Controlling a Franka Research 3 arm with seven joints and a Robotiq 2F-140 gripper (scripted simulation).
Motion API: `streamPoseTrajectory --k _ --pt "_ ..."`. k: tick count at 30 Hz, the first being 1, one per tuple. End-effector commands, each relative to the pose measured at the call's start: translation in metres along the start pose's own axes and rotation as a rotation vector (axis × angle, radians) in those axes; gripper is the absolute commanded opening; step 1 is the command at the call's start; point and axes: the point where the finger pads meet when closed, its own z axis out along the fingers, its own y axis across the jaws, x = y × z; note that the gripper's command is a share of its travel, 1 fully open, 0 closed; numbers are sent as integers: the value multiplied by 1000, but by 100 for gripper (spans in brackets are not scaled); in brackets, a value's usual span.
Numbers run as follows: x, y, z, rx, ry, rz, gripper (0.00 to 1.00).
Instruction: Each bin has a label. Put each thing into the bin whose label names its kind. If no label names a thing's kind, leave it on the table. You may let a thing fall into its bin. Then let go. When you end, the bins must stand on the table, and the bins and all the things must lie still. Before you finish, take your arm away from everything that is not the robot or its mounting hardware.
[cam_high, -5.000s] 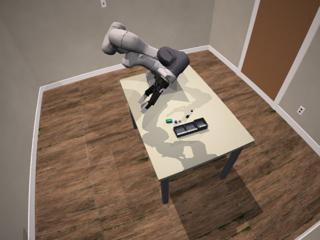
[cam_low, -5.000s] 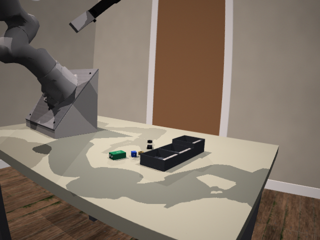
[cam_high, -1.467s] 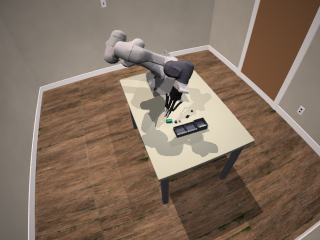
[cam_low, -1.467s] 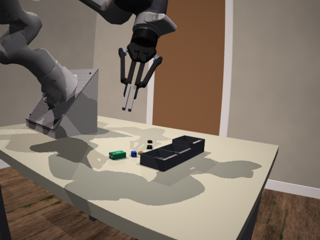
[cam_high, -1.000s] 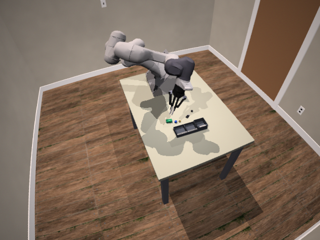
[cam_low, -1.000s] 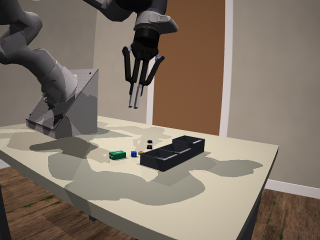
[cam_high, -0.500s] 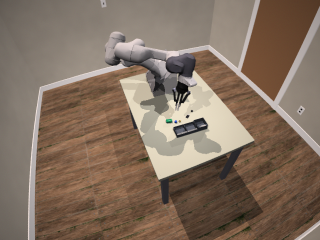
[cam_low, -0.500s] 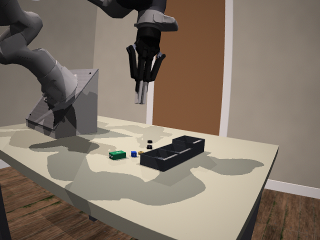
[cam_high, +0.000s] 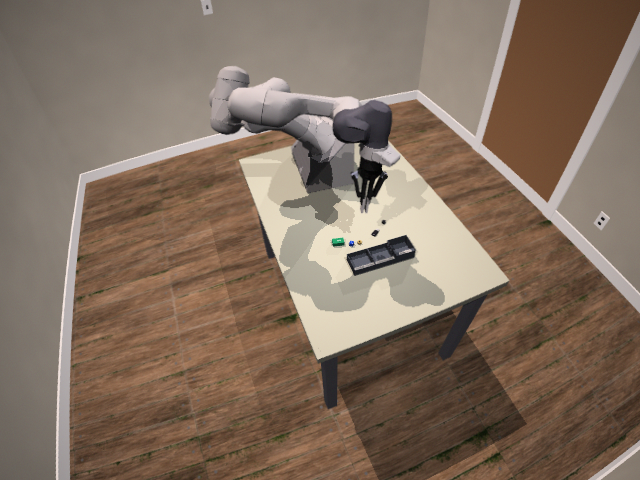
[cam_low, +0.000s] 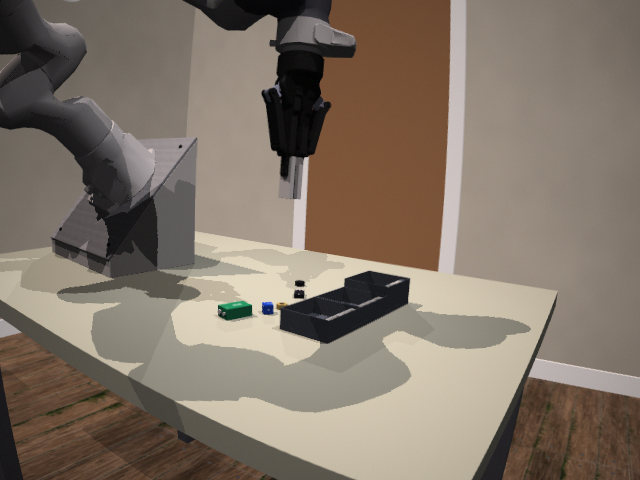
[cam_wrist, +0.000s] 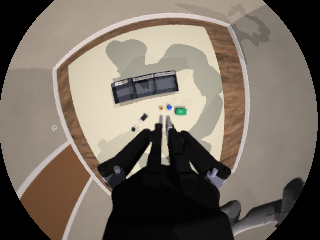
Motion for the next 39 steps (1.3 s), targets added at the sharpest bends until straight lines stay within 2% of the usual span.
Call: streamPoseTrajectory --k 1,3,6,9,26,29,35,37,39 --pt "-11 -15 -5 38 -23 -151 5" --pt "-11 -15 -5 38 -23 -151 5" --pt "-20 -27 -12 76 -35 -221 5" --pt "-22 -29 -13 91 -42 -269 5" --pt "-22 -29 -13 92 -43 -276 5" --pt "-4 -22 4 89 -48 -165 5" --pt "30 -7 37 89 -48 -165 5" --pt "30 -7 37 89 -48 -165 5" --pt "42 -2 48 89 -48 -165 5"
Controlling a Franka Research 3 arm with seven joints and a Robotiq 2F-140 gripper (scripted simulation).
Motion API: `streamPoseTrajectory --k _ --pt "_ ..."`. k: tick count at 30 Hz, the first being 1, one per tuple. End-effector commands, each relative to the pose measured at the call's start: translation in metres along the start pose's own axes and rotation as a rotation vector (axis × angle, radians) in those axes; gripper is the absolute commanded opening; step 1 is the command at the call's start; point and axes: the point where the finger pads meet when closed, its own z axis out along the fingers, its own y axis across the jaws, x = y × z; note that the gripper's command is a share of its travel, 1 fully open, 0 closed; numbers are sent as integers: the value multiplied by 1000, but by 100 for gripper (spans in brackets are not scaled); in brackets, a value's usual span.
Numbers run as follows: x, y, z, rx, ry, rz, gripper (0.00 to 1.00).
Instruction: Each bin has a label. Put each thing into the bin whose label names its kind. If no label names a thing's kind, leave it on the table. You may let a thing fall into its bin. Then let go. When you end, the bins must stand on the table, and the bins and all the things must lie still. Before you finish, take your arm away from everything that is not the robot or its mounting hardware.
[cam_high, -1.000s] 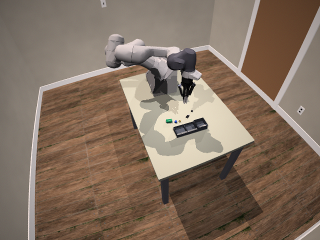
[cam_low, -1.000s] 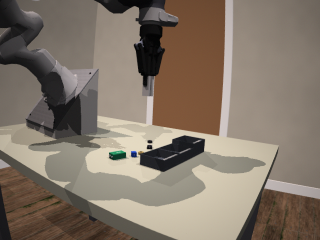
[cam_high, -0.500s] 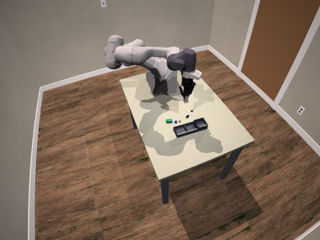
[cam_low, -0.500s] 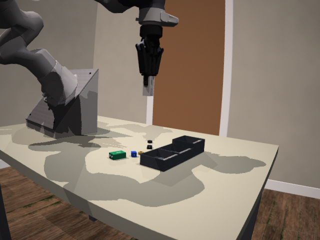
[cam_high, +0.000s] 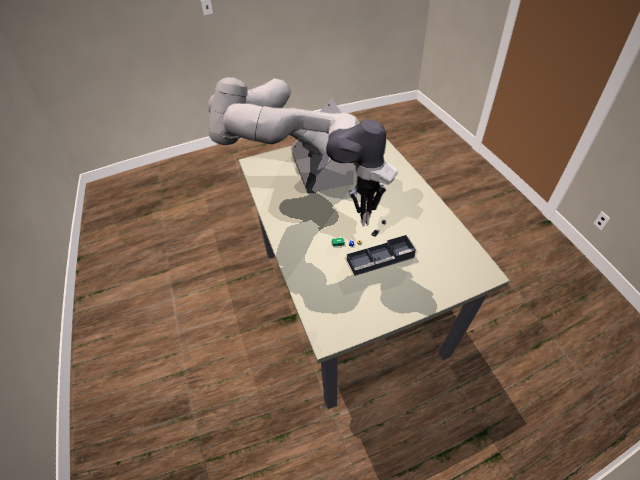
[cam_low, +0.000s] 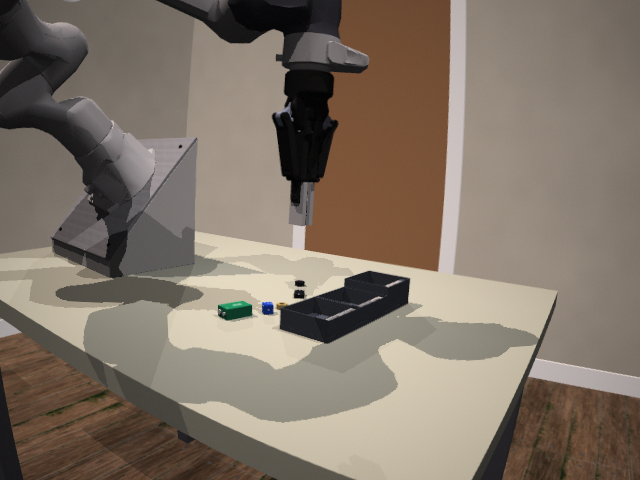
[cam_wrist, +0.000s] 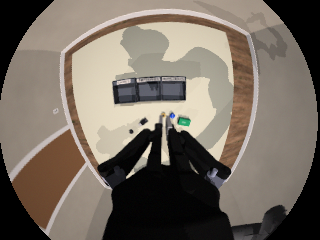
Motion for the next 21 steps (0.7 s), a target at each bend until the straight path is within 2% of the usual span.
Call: streamPoseTrajectory --k 1,11,21 --pt "19 6 13 9 10 -22 5" --pt "75 43 62 9 10 -22 5" --pt "78 44 64 9 10 -22 5"
